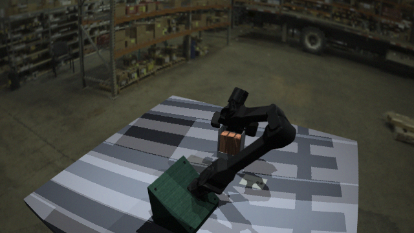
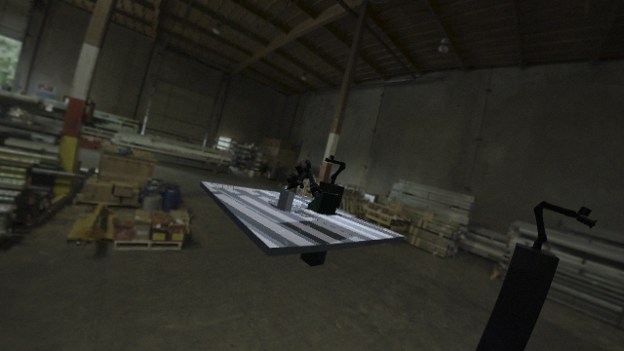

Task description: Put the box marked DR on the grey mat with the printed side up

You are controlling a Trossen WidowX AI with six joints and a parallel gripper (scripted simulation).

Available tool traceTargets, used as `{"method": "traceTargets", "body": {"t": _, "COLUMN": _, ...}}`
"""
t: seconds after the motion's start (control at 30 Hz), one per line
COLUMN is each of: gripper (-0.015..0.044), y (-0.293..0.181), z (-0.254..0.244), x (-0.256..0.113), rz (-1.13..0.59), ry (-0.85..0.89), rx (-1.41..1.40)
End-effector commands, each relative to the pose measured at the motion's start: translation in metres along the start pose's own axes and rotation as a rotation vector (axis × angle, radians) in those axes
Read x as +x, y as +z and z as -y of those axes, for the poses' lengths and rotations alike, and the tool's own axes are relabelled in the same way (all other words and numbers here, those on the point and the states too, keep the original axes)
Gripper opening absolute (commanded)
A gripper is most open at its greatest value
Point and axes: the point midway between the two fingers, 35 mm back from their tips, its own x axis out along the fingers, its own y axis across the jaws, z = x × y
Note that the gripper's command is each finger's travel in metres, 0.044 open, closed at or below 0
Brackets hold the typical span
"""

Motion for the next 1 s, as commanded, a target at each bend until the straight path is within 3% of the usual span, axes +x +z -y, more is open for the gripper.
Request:
{"method": "traceTargets", "body": {"t": 0.0, "gripper": 0.0000, "y": -0.012, "z": 0.000, "x": 0.010, "rz": -0.001, "ry": 0.002, "rx": -0.005}}
{"method": "traceTargets", "body": {"t": 0.97, "gripper": 0.0000, "y": -0.029, "z": 0.001, "x": 0.017, "rz": 0.000, "ry": 0.001, "rx": -0.006}}
